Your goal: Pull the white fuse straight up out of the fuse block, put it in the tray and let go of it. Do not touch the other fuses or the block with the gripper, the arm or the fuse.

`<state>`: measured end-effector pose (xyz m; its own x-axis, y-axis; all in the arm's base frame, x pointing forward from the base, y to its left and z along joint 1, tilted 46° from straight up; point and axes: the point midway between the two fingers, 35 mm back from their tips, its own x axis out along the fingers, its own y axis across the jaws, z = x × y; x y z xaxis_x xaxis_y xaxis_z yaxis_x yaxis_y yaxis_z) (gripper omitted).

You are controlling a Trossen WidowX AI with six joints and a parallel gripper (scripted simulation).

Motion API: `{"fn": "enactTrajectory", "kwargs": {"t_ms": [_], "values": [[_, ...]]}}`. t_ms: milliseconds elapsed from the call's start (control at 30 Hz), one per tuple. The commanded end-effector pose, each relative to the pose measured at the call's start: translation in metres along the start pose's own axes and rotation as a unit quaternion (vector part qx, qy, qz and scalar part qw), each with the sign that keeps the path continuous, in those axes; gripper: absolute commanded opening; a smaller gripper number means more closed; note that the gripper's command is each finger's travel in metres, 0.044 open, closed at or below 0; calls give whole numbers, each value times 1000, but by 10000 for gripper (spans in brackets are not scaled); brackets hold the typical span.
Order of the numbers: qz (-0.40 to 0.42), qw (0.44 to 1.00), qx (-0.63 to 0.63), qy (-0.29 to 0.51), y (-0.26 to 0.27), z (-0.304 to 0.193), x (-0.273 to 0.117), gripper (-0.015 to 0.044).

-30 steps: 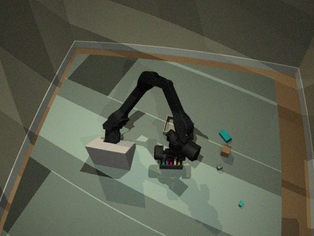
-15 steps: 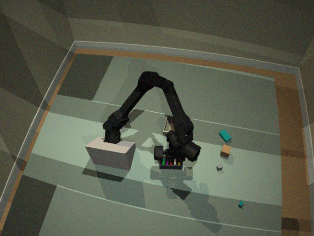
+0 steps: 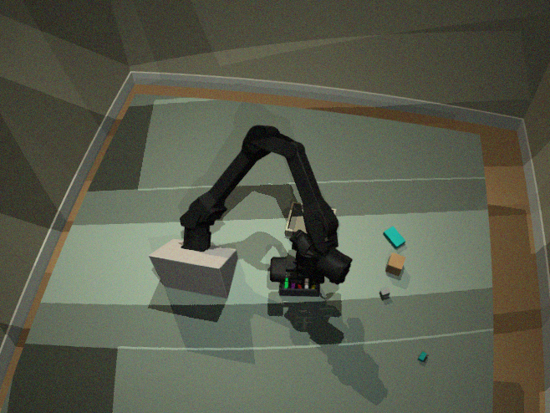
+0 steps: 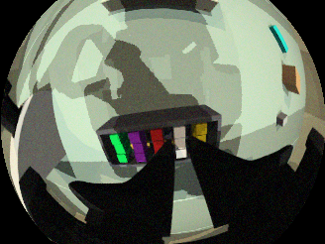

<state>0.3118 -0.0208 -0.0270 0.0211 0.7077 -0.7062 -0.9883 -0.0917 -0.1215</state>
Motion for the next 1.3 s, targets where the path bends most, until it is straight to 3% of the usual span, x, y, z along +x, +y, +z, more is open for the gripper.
{"fn": "enactTrajectory", "kwargs": {"t_ms": [0, 433, 1267], "values": [[0, 1000, 1, -2, 0, 1, 2, 65], [1, 1000, 0, 0, 0, 0, 1, 0], [1, 1000, 1, 0, 0, 0, -9, 0]]}}
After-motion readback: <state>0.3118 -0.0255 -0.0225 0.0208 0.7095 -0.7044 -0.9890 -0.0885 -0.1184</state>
